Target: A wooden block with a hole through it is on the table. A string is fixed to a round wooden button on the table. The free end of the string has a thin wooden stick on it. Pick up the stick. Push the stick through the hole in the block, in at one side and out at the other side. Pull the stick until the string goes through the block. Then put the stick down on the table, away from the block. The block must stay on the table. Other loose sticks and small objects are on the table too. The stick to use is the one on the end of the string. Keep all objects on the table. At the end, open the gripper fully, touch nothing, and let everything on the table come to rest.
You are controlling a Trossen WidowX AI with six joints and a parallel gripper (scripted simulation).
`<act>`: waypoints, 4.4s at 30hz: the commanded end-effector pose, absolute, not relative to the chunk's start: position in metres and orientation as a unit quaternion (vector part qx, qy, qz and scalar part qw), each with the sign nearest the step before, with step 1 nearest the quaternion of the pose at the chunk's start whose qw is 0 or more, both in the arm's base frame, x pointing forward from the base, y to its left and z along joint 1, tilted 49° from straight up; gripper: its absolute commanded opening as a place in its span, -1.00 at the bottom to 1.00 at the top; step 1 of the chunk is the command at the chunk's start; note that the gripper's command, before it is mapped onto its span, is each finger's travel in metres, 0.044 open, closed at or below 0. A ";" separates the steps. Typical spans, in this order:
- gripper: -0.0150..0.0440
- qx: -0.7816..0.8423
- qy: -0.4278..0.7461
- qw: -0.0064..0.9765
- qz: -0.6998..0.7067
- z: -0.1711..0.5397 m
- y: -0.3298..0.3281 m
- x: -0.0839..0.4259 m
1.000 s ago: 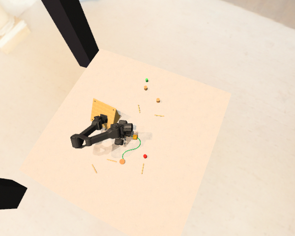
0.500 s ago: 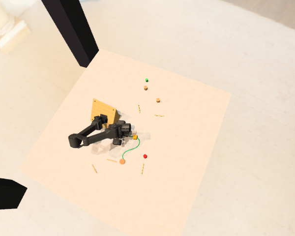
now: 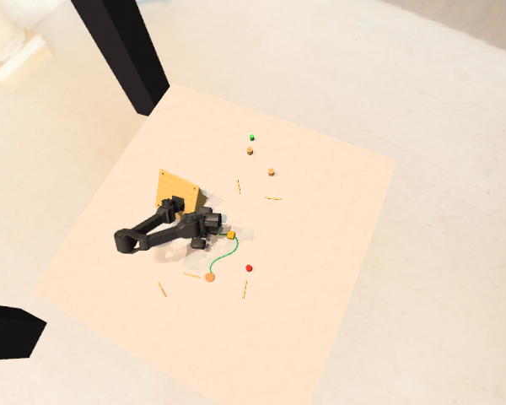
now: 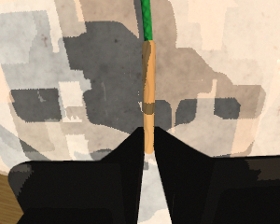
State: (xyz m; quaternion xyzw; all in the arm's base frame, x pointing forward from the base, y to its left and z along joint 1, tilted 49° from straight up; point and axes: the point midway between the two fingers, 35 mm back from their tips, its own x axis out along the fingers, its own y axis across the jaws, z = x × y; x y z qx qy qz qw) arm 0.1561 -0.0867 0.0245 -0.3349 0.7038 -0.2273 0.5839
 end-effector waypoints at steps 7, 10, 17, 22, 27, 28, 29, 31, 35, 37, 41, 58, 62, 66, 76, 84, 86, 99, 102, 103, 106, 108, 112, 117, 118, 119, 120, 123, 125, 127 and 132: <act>-0.49 -0.336 0.702 0.584 -0.228 0.024 -0.089 0.153; -0.49 -0.336 0.702 0.584 -0.228 0.024 -0.089 0.153; -0.49 -0.336 0.702 0.584 -0.228 0.024 -0.089 0.153; -0.49 -0.336 0.702 0.584 -0.228 0.024 -0.089 0.153; -0.49 -0.336 0.702 0.584 -0.228 0.024 -0.089 0.153; -0.49 -0.336 0.702 0.584 -0.228 0.024 -0.089 0.153; -0.49 -0.336 0.702 0.584 -0.228 0.024 -0.089 0.153; -0.49 -0.336 0.702 0.584 -0.228 0.024 -0.089 0.153; -0.49 -0.336 0.702 0.584 -0.228 0.024 -0.089 0.153; -0.49 -0.336 0.702 0.584 -0.228 0.024 -0.089 0.153; -0.49 -0.336 0.702 0.584 -0.228 0.024 -0.089 0.153; -0.49 -0.336 0.702 0.584 -0.228 0.024 -0.089 0.153; -0.49 -0.336 0.702 0.584 -0.228 0.024 -0.089 0.153; -0.49 -0.336 0.702 0.584 -0.228 0.024 -0.089 0.153; -0.49 -0.336 0.702 0.584 -0.228 0.024 -0.089 0.153; -0.49 -0.336 0.702 0.584 -0.228 0.024 -0.089 0.153; -0.49 -0.336 0.702 0.584 -0.228 0.024 -0.089 0.153; -0.49 -0.336 0.702 0.584 -0.228 0.024 -0.089 0.153; -0.49 -0.336 0.702 0.584 -0.228 0.024 -0.089 0.153; -0.49 -0.336 0.702 0.584 -0.228 0.024 -0.089 0.153; -0.49 -0.336 0.702 0.584 -0.228 0.024 -0.089 0.153; -0.49 -0.336 0.702 0.584 -0.228 0.024 -0.089 0.153; -0.49 -0.336 0.702 0.584 -0.228 0.024 -0.089 0.153; -0.31 -0.335 0.701 0.588 -0.226 0.024 -0.087 0.155; -0.22 -0.335 0.701 0.588 -0.226 0.024 -0.087 0.155; -0.14 -0.335 0.701 0.588 -0.226 0.024 -0.087 0.155; -0.05 -0.335 0.701 0.588 -0.226 0.024 -0.087 0.155; 0.22 -0.334 0.701 0.589 -0.223 0.029 -0.080 0.158; 0.22 -0.331 0.702 0.592 -0.218 0.043 -0.061 0.164; 0.22 -0.329 0.703 0.591 -0.217 0.060 -0.040 0.166; 0.22 -0.329 0.704 0.590 -0.219 0.075 -0.025 0.165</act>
